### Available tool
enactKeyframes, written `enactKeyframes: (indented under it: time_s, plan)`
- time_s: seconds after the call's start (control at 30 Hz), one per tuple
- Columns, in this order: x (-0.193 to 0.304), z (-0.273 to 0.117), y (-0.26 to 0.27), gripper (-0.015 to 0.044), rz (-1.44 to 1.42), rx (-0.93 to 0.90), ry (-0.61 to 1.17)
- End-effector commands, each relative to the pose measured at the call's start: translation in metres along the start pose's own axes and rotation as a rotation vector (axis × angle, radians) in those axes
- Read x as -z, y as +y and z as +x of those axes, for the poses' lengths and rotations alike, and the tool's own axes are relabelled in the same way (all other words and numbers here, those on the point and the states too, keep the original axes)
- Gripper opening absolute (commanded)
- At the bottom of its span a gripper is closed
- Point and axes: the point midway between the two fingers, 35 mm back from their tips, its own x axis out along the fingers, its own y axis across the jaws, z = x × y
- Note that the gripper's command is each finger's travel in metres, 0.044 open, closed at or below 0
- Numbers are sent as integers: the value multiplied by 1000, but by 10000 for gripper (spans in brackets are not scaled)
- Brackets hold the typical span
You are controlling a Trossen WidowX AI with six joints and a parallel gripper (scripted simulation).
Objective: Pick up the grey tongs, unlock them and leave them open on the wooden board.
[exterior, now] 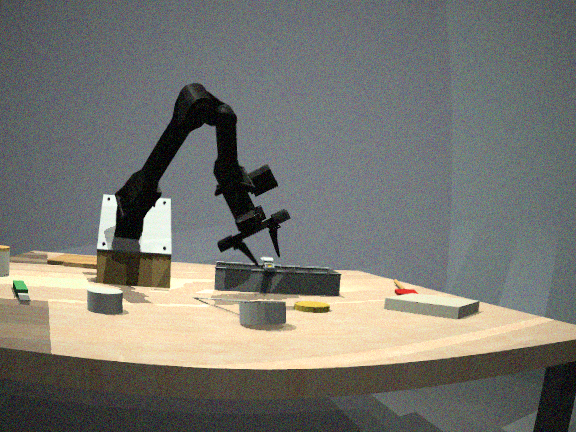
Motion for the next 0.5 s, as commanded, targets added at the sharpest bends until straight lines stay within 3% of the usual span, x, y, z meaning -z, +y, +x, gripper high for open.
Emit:
enactKeyframes:
  time_s: [0.0, 0.47]
  plan:
    - [2, 8, -2, 260, -9, 6, 5]
    - [1, 31, -2, 260, -10, 3, 2]
